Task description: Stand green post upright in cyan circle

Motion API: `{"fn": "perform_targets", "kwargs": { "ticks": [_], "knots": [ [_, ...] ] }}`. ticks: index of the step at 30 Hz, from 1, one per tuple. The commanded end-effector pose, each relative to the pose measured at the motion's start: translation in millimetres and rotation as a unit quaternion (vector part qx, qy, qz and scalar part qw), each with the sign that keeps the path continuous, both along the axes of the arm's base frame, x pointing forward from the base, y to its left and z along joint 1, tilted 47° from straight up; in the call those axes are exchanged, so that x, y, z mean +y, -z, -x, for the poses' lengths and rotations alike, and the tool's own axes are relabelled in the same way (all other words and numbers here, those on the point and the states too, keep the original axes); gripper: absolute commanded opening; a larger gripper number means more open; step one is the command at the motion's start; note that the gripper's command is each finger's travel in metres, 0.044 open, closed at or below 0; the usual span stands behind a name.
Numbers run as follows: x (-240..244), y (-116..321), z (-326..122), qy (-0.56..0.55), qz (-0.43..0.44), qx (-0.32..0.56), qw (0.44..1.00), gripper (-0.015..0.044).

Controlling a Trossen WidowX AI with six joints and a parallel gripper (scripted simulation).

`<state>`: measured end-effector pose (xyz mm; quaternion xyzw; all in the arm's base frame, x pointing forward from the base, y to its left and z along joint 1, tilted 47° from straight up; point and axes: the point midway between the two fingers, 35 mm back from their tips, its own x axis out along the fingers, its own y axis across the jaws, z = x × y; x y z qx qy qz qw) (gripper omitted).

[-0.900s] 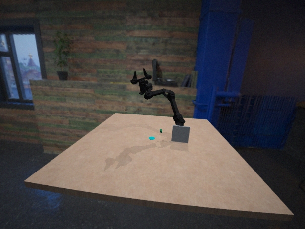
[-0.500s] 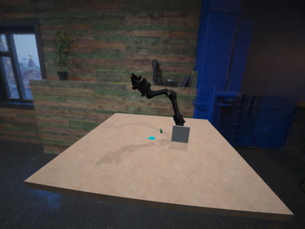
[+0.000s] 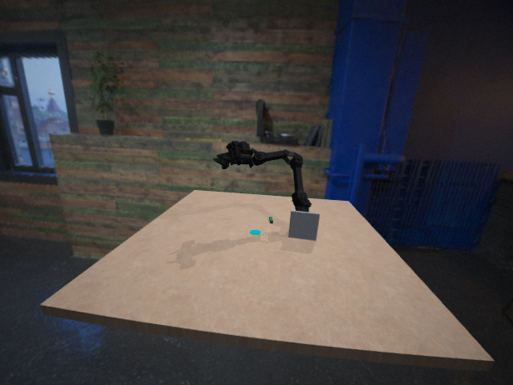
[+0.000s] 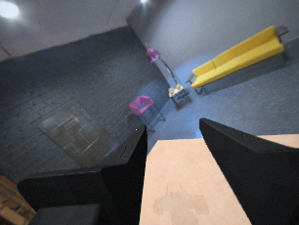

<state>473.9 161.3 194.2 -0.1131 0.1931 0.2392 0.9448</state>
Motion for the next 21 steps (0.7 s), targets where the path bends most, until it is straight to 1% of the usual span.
{"fn": "perform_targets", "kwargs": {
  "ticks": [1,6,11,16,21],
  "knots": [
    [-50.5,47.2,44.7,0.21,-0.079,0.195,0.955,0.0233],
    [-84.6,70.9,85.0,0.359,-0.108,0.28,0.884,0.0233],
    [-120.6,84.9,133.7,0.51,-0.119,0.322,0.789,0.0233],
    [-157.1,86.5,187.9,0.652,-0.114,0.315,0.68,0.0233],
    [-192.1,74.3,243.0,0.771,-0.095,0.26,0.574,0.0233]
  ]
}}
